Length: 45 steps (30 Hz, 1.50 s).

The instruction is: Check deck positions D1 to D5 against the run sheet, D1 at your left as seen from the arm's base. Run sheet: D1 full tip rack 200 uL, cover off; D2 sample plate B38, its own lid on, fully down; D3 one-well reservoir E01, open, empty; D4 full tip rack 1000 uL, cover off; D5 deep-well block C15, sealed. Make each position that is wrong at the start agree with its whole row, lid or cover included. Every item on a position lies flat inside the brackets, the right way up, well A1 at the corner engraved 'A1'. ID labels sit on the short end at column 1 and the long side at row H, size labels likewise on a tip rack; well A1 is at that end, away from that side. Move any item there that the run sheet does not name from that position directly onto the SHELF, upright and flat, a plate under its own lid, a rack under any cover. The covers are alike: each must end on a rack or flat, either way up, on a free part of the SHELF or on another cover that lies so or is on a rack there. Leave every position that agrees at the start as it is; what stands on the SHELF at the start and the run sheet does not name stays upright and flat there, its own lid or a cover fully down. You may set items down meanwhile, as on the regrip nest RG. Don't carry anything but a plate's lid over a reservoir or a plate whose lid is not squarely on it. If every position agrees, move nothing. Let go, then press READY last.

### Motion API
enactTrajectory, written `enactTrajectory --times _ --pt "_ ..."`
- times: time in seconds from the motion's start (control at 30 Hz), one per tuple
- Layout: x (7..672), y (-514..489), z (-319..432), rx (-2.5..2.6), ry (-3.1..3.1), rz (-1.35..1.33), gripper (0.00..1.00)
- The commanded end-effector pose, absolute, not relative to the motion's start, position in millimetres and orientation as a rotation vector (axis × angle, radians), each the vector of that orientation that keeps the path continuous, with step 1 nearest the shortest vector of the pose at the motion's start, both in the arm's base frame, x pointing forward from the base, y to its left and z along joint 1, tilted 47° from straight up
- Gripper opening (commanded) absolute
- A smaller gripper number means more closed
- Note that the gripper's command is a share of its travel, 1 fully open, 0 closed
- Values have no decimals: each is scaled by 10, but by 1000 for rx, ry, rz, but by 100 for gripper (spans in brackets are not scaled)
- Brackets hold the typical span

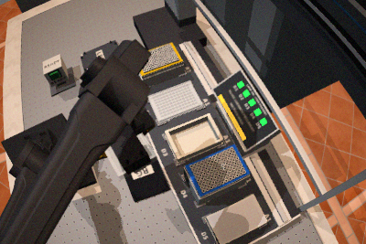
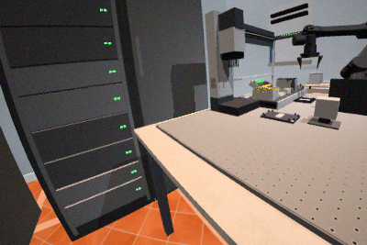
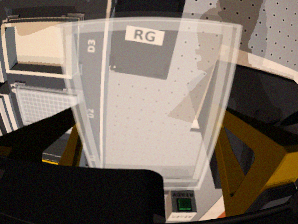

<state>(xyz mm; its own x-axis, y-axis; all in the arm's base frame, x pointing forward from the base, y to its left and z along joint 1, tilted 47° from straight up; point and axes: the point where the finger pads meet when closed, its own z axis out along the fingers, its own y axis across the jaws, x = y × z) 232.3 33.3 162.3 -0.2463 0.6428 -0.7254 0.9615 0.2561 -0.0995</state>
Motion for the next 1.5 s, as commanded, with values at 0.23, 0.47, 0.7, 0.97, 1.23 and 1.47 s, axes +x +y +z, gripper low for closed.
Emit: enactTrajectory --times 0.23,0.47,0.7,0.97,1.23,1.47 --pt "2383 390 1706 1278 2131 -809 0" --pt "2385 390 1705 1189 2203 -846 0" --pt "2390 395 1699 1201 2191 -826 0" --pt "2446 316 1873 1265 2143 -789 0" --pt "2452 19 2174 1423 2000 -722 0" --pt "2457 -237 2438 1426 1991 -723 0"
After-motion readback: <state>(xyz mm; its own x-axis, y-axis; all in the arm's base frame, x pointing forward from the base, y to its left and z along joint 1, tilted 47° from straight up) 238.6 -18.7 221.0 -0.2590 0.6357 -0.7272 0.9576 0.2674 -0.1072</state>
